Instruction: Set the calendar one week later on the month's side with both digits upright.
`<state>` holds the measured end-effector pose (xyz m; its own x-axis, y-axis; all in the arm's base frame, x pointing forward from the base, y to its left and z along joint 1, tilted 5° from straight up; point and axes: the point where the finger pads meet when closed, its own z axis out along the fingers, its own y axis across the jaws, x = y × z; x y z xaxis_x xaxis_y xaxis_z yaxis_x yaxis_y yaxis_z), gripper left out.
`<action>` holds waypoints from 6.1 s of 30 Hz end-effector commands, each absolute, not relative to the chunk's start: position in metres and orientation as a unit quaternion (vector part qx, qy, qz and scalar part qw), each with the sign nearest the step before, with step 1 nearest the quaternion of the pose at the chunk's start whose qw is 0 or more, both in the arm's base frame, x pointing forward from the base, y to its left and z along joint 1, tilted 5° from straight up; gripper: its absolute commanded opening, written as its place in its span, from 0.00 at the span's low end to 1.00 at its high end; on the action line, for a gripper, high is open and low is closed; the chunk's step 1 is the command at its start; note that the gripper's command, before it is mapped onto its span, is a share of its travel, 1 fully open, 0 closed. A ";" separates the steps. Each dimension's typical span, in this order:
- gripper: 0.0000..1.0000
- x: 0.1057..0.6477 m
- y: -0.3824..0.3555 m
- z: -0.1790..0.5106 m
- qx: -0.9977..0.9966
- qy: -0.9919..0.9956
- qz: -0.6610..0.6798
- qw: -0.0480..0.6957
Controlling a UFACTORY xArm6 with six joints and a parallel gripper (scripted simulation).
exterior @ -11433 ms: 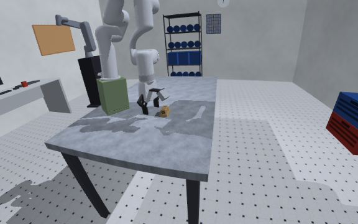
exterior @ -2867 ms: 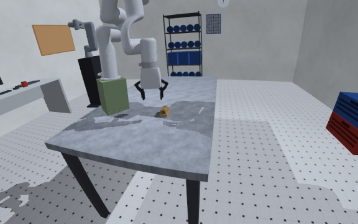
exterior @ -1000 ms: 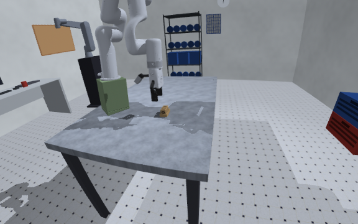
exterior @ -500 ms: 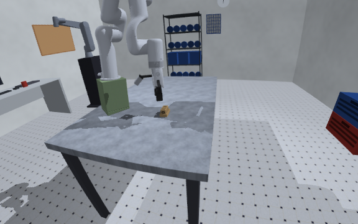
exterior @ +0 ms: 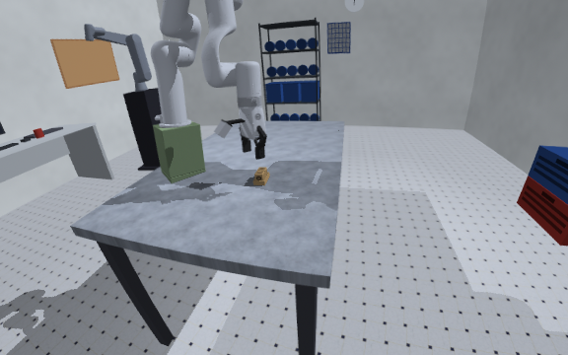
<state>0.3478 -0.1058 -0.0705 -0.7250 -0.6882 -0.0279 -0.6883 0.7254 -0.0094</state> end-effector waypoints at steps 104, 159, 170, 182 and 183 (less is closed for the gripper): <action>0.47 0.359 -0.093 -0.091 -0.693 0.719 0.003 0.042; 0.47 0.361 -0.090 -0.123 -0.693 0.719 0.003 0.042; 0.47 0.361 -0.090 -0.123 -0.693 0.719 0.003 0.042; 0.47 0.361 -0.091 -0.123 -0.693 0.719 0.003 0.042; 0.47 0.361 -0.091 -0.123 -0.693 0.719 0.003 0.042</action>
